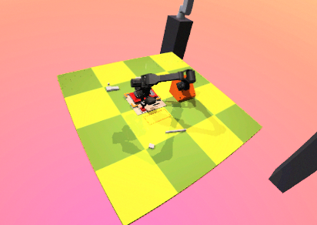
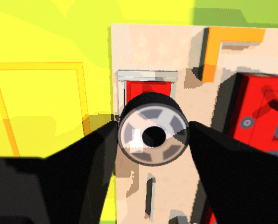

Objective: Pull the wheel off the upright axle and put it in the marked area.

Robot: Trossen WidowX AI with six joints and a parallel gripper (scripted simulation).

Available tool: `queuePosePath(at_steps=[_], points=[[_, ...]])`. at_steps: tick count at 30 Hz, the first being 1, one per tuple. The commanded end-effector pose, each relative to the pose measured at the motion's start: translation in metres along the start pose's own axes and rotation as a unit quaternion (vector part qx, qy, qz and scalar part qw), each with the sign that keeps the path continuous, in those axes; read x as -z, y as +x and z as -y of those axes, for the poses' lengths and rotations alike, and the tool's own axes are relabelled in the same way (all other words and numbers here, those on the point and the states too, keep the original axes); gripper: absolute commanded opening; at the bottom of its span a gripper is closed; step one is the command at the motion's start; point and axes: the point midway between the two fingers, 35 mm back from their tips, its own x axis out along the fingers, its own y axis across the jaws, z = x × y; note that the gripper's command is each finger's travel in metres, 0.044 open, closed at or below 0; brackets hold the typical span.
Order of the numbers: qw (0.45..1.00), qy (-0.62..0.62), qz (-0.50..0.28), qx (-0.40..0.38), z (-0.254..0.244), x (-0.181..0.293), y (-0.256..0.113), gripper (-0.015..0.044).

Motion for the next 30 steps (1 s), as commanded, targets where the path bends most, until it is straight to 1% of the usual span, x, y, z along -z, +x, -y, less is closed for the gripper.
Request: queuePosePath(at_steps=[1,21,25,30], points=[[1.000,-0.001,-0.001,0.002,0.001,0.000,-0.002,0.0000],[1.000,-0.001,-0.001,0.002,0.000,0.001,-0.009,0.0000],[1.000,-0.001,-0.001,0.002,0.001,0.000,-0.020,0.0000],[1.000,-0.001,-0.002,0.002,-0.001,0.001,-0.042,0.0000]])
